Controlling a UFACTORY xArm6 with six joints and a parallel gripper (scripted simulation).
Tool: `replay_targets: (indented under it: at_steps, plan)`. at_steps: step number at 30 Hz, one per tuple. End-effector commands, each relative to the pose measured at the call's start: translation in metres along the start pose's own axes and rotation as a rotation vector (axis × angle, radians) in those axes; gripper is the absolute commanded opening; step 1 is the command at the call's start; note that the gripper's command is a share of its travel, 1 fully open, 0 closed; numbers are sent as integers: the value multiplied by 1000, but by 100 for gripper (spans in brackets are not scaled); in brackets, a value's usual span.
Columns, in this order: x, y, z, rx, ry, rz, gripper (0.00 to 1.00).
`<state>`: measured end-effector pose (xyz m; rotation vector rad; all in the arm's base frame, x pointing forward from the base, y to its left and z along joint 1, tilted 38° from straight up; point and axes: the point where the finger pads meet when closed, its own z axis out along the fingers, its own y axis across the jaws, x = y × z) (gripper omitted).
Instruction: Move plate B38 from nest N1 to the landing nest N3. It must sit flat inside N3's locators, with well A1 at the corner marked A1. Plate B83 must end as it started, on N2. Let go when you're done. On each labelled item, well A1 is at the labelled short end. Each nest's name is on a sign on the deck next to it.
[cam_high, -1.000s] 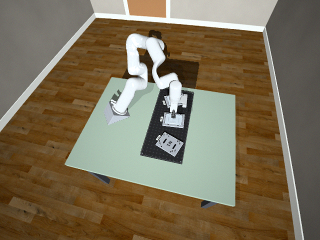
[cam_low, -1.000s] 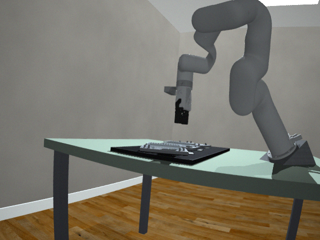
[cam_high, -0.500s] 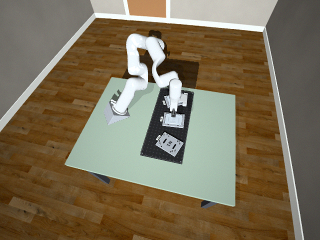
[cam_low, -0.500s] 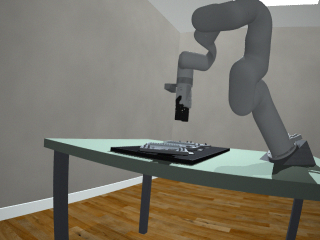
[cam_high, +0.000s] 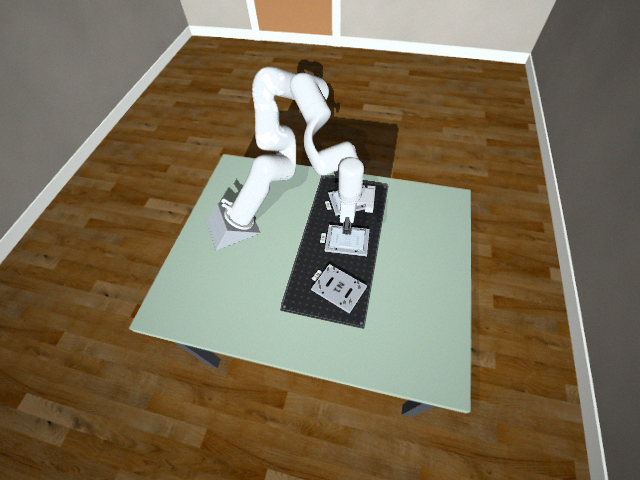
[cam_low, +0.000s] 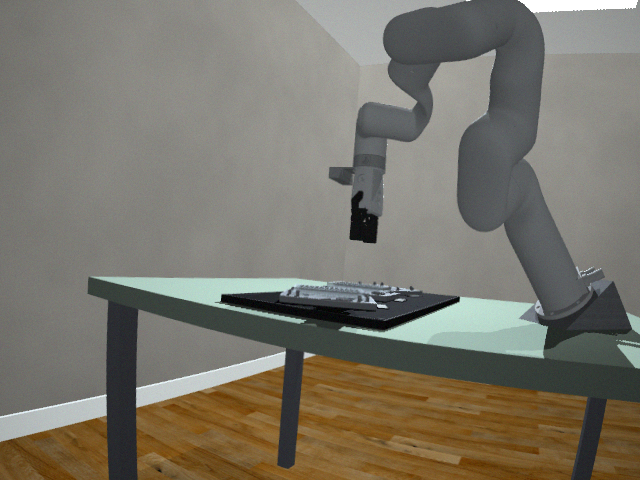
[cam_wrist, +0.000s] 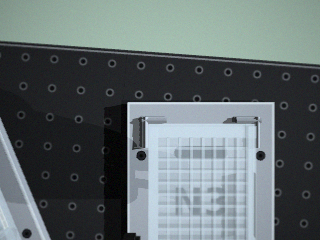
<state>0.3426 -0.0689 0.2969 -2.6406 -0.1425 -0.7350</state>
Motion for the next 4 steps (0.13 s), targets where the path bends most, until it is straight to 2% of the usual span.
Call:
replay_targets:
  at_steps: [1,4]
  plan:
    - [1,0,-1,-2,3,-1,100]
    - [1,0,-1,-2,3,-1,100]
